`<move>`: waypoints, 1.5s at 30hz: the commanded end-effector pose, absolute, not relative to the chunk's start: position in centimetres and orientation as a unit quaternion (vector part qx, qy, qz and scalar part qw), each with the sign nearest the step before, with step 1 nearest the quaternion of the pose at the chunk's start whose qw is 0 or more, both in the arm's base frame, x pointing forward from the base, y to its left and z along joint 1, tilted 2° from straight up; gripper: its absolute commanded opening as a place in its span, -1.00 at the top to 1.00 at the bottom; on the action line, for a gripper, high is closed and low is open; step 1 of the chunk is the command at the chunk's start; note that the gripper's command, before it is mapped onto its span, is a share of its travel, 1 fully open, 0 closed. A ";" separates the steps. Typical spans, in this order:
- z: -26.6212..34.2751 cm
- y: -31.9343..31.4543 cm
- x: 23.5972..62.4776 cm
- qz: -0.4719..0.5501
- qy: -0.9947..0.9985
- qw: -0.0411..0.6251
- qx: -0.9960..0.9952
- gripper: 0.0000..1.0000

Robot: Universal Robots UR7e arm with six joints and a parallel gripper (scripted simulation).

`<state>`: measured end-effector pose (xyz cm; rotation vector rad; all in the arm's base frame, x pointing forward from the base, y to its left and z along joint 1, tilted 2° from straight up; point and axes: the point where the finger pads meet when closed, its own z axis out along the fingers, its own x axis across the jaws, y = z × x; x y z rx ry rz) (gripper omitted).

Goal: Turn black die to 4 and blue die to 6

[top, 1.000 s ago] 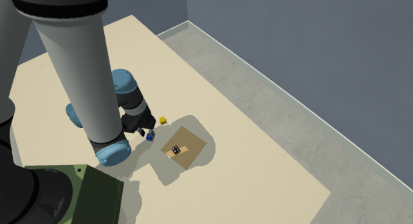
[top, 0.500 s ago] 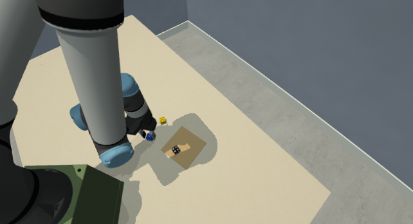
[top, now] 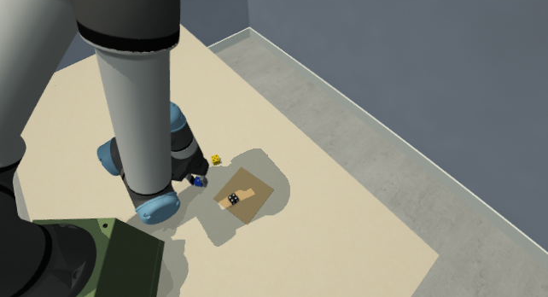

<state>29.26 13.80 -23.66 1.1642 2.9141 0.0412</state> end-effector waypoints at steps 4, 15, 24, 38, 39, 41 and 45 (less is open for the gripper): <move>-23.6 13.8 29.3 0.013 0.929 0.002 0.371 -0.57; -23.6 13.8 29.3 0.013 0.929 0.002 0.371 -0.57; -23.6 13.8 29.3 0.013 0.929 0.002 0.371 -0.57; -23.6 13.8 29.3 0.013 0.929 0.002 0.371 0.02; -23.6 13.8 29.3 0.013 0.929 0.002 0.371 0.02; -23.6 13.8 29.3 0.013 0.929 0.002 0.371 0.02; -23.6 13.8 29.3 0.013 0.929 0.002 0.371 0.02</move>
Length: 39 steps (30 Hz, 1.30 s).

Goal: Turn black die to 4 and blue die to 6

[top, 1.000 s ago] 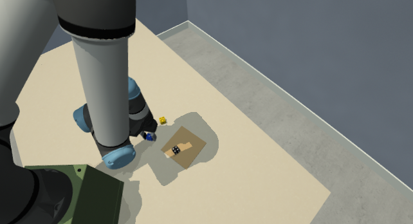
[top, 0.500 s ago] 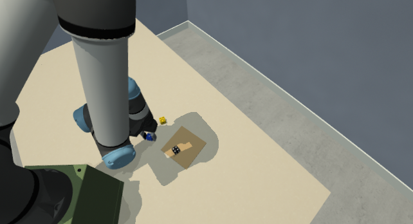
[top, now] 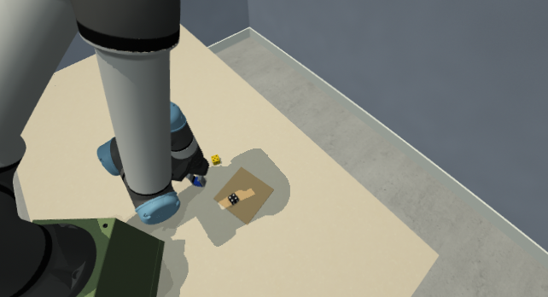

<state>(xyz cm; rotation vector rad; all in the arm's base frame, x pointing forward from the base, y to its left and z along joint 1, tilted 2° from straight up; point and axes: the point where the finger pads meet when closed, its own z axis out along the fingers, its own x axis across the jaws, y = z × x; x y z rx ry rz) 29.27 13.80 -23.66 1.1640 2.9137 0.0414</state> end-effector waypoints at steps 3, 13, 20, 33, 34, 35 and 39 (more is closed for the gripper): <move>-23.6 13.8 29.3 0.013 0.929 0.002 0.371 0.02; -23.6 13.8 29.3 0.013 0.929 0.002 0.371 0.02; -23.6 13.8 29.3 0.013 0.929 0.002 0.371 0.02; -22.8 13.8 29.3 0.013 0.929 0.002 0.371 0.02; -22.6 13.8 29.3 0.013 0.929 0.002 0.371 0.02; -22.4 13.8 29.3 0.013 0.929 0.002 0.371 0.02; -21.9 13.8 29.3 0.013 0.929 0.002 0.371 0.02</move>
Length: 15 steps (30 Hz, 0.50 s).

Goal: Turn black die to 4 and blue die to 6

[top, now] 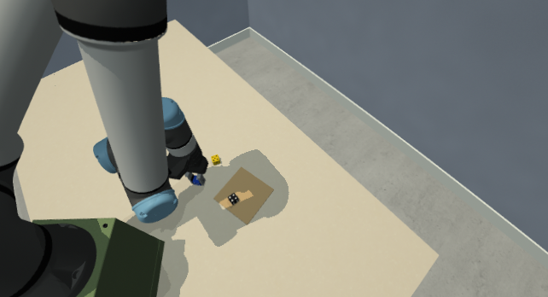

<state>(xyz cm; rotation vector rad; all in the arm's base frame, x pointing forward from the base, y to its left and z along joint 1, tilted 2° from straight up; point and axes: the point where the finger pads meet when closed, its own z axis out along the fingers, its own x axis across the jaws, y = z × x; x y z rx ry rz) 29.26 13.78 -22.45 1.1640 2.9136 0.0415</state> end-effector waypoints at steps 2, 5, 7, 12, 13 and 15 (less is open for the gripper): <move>-21.3 13.8 29.3 0.013 0.929 0.002 0.371 0.02; -20.4 13.7 29.3 0.013 0.929 0.002 0.371 0.02; -19.7 13.7 29.3 0.013 0.929 0.002 0.371 0.02; -18.0 13.7 29.2 0.013 0.929 0.002 0.371 0.02; -17.7 13.7 29.2 0.013 0.929 0.002 0.371 0.02; -17.7 13.7 29.2 0.013 0.929 0.002 0.371 0.02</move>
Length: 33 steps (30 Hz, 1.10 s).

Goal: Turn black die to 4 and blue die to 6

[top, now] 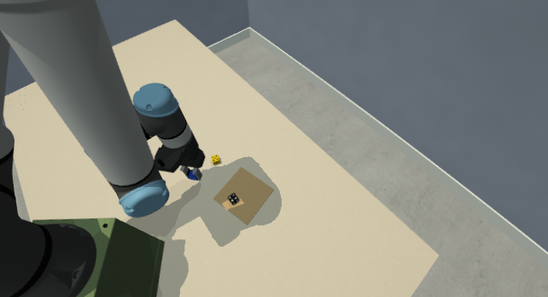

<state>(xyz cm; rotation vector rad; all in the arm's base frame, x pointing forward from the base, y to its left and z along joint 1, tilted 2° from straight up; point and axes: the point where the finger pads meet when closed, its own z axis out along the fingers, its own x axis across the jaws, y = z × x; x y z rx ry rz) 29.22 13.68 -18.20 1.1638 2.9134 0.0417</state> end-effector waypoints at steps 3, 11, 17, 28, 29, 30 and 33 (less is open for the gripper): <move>-16.7 13.6 29.2 0.013 0.929 0.002 0.371 0.02; -14.7 13.6 29.2 0.013 0.929 0.002 0.371 0.02; -14.1 13.6 29.2 0.013 0.929 0.002 0.371 0.02; -13.6 13.6 29.2 0.013 0.929 0.002 0.371 0.02; -13.6 13.6 29.2 0.013 0.929 0.002 0.371 0.02; -13.6 13.6 29.2 0.013 0.929 0.002 0.371 0.02; -13.6 13.6 29.2 0.013 0.929 0.002 0.371 0.02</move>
